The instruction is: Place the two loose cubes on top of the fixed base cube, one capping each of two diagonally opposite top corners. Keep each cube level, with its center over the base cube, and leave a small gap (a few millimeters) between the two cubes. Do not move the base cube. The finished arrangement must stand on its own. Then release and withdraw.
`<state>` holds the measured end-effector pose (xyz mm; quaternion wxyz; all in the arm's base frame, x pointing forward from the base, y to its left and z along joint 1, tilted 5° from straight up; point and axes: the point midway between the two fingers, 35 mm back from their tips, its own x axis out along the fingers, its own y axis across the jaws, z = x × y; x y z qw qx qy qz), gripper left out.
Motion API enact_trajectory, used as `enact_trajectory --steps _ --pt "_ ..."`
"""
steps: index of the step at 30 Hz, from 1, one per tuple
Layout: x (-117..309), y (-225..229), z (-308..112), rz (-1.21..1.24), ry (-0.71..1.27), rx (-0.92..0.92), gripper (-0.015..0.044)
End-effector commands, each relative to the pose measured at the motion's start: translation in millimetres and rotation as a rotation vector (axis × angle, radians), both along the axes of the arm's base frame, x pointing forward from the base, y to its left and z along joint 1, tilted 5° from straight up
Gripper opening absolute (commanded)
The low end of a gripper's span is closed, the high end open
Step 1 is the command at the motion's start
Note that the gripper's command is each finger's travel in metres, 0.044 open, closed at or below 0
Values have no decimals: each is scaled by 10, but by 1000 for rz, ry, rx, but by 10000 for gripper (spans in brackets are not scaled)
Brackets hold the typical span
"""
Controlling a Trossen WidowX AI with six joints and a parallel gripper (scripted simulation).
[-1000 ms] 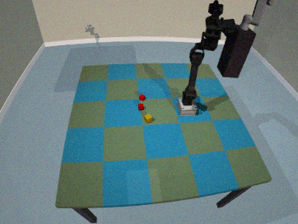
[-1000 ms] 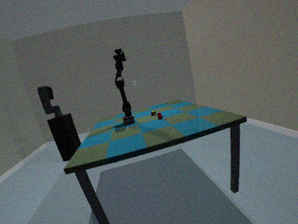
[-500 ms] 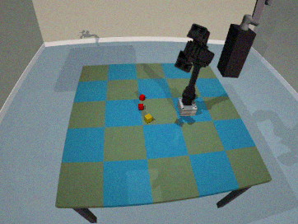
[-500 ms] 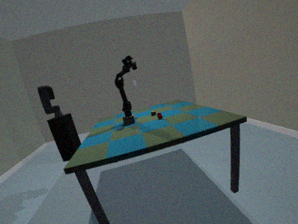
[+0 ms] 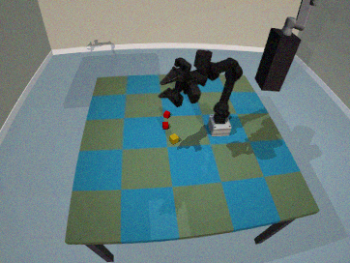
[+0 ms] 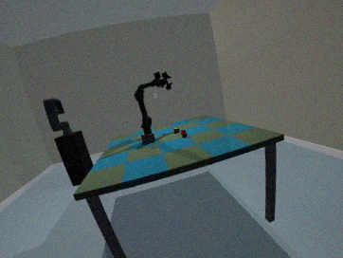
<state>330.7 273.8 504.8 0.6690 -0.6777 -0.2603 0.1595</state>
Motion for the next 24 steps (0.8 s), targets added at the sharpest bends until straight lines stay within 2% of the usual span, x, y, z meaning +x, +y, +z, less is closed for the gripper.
enact_trajectory --steps 1,13,24 --pt "344 -186 -423 -68 117 -74 265" --pt "1066 -1176 -1681 -302 511 -227 265" --pt "1127 -2306 -2745 -507 922 -255 265"
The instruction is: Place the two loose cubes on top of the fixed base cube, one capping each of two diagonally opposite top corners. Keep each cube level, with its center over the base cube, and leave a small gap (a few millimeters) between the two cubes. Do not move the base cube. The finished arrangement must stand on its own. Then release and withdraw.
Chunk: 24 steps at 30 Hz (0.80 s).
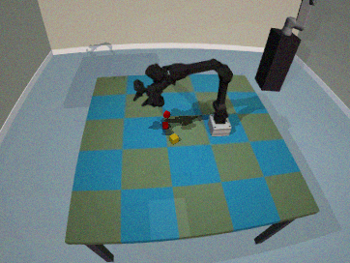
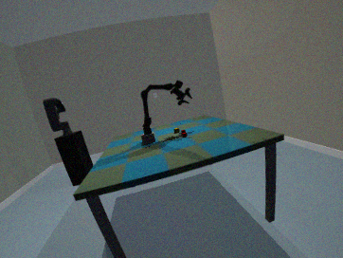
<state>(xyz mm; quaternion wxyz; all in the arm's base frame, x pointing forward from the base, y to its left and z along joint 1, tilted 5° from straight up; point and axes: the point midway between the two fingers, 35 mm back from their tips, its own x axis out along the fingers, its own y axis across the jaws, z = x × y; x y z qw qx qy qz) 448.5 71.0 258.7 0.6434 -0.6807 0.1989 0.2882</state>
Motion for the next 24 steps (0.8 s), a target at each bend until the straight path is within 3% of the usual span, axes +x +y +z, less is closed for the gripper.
enact_trajectory --steps 1,15,24 --pt "-74 -380 -372 -87 143 12 265" --pt "-821 -1584 -1387 -424 634 136 265" --pt "-1300 -1918 -1677 -566 836 239 265"
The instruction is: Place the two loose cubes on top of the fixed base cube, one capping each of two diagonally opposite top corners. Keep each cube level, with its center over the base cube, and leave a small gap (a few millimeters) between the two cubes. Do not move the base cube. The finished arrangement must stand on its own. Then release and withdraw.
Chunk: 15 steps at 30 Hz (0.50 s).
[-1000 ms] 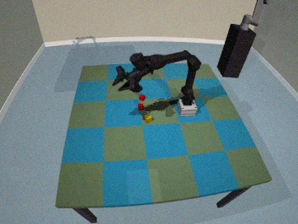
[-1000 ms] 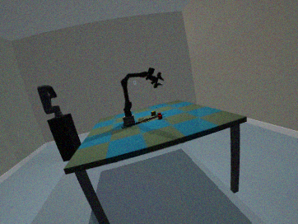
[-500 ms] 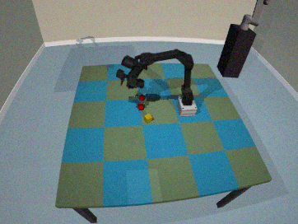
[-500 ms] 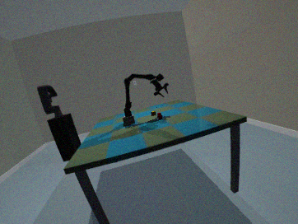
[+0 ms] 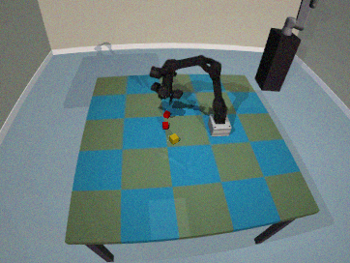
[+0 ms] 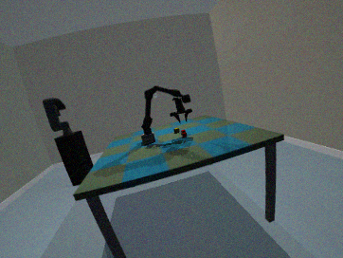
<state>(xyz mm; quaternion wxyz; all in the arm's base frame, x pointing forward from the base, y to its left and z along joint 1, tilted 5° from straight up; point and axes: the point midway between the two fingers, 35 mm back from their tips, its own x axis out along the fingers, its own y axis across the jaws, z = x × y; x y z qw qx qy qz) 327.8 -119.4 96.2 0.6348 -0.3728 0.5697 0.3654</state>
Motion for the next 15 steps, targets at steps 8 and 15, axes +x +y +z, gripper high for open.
enact_trajectory --steps 8,15 --pt "-61 5 -419 -29 36 29 265" --pt "-64 30 -681 -29 36 30 265"
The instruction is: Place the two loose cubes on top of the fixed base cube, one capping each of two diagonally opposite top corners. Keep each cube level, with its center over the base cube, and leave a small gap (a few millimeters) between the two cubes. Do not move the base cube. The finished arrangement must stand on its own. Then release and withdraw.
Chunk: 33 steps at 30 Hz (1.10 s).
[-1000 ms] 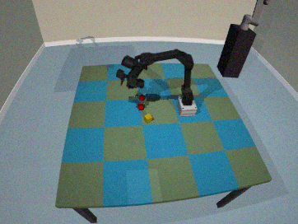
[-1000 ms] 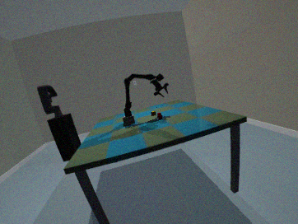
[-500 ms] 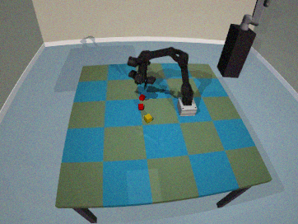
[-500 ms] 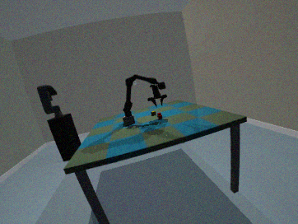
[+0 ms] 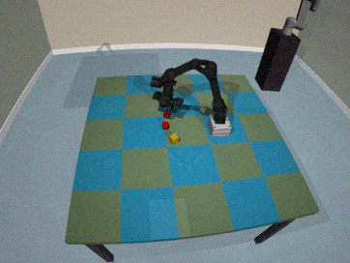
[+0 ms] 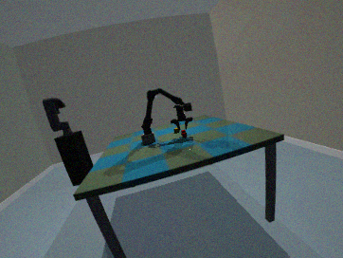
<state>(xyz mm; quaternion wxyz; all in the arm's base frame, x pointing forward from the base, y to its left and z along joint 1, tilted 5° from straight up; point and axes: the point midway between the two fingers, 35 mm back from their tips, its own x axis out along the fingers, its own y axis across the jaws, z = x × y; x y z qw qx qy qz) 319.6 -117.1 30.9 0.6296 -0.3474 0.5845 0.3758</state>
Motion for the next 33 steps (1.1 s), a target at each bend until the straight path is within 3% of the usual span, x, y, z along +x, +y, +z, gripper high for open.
enact_trajectory --steps 1,30,33 --pt "19 8 -54 -6 -15 0 265" --pt "37 39 -496 -6 -15 0 265" --pt "37 39 -496 -6 -15 0 186"
